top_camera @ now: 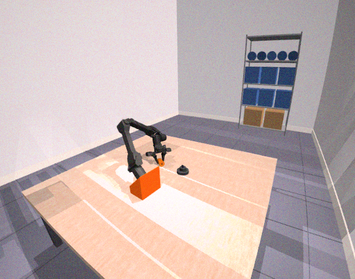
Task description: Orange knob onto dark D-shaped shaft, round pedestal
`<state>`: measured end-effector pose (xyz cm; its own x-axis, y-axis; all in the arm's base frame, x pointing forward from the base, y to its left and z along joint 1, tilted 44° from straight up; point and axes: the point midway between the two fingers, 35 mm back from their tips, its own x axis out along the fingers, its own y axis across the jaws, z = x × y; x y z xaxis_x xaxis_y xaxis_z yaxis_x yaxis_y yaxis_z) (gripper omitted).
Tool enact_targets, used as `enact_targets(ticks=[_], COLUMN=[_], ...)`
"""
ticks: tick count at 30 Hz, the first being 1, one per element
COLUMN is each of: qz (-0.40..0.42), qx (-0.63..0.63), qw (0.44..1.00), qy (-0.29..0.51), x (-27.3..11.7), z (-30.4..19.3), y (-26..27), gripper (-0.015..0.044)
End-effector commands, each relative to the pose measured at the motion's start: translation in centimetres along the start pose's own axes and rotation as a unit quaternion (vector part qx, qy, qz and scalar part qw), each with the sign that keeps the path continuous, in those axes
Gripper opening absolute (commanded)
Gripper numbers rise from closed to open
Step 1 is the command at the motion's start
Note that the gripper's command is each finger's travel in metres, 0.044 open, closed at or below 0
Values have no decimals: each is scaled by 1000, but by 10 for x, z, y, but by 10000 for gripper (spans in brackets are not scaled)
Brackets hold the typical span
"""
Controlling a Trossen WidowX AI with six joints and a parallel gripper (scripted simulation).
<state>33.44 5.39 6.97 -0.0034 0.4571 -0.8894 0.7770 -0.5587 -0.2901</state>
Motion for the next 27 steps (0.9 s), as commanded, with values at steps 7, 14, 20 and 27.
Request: enact_targets(ticks=[7, 14, 20, 27], qz=[0, 1, 1, 1], qx=[0, 1, 1, 1], qw=[998, 992, 984, 972], qy=[62, 127, 178, 237], x=[-3, -5, -5, -5], z=[7, 16, 22, 30], y=[0, 0, 0, 0], gripper=[180, 180, 180, 180])
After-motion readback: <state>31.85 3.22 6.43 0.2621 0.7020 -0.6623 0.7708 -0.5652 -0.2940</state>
